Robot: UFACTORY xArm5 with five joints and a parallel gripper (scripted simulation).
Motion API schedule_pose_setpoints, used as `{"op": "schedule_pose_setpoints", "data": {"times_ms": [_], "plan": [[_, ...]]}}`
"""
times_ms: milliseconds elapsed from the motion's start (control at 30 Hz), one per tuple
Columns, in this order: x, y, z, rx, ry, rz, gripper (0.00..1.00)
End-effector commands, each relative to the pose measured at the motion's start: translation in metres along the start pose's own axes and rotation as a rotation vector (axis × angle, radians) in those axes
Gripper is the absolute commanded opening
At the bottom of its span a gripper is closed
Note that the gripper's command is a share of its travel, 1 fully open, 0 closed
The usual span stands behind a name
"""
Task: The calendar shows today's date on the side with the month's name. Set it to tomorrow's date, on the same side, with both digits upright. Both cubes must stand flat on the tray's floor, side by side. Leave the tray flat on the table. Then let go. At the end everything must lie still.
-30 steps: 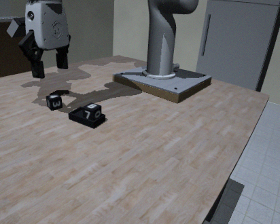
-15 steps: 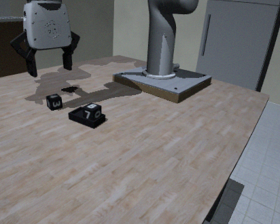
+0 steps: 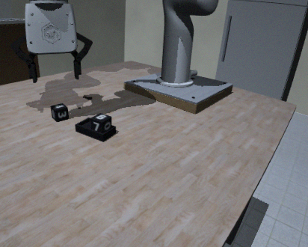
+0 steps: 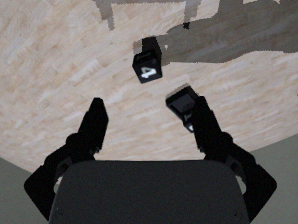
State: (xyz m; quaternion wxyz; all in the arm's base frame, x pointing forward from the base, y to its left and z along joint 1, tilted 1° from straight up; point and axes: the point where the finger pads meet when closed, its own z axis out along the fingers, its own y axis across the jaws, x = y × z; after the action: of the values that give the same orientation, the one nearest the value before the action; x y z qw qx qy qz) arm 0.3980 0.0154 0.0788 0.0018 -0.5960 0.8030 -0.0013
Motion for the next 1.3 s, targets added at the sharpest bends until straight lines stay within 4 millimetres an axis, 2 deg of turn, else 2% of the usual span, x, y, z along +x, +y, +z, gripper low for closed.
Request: {"op": "schedule_pose_setpoints", "data": {"times_ms": [0, 267, 333, 433, 833, 933, 1100, 1267], "plan": [[-0.0001, -0.0012, -0.0014, 0.003, -0.001, 0.152, 1.00], [0.0004, -0.0013, -0.0018, 0.003, -0.002, 0.422, 1.00], [0.0004, -0.0013, -0.0018, 0.003, -0.002, 0.422, 1.00], [0.0007, -0.0014, -0.0020, 0.003, -0.002, 0.557, 1.00], [0.0015, -0.0015, -0.0025, 0.003, -0.003, 0.918, 1.00], [0.0015, -0.0015, -0.0025, 0.003, -0.003, 0.925, 1.00], [0.0019, -0.0016, -0.0028, 0.003, -0.003, 1.106, 1.00], [0.0021, -0.0016, -0.0029, 0.003, -0.003, 1.199, 1.00]]}}
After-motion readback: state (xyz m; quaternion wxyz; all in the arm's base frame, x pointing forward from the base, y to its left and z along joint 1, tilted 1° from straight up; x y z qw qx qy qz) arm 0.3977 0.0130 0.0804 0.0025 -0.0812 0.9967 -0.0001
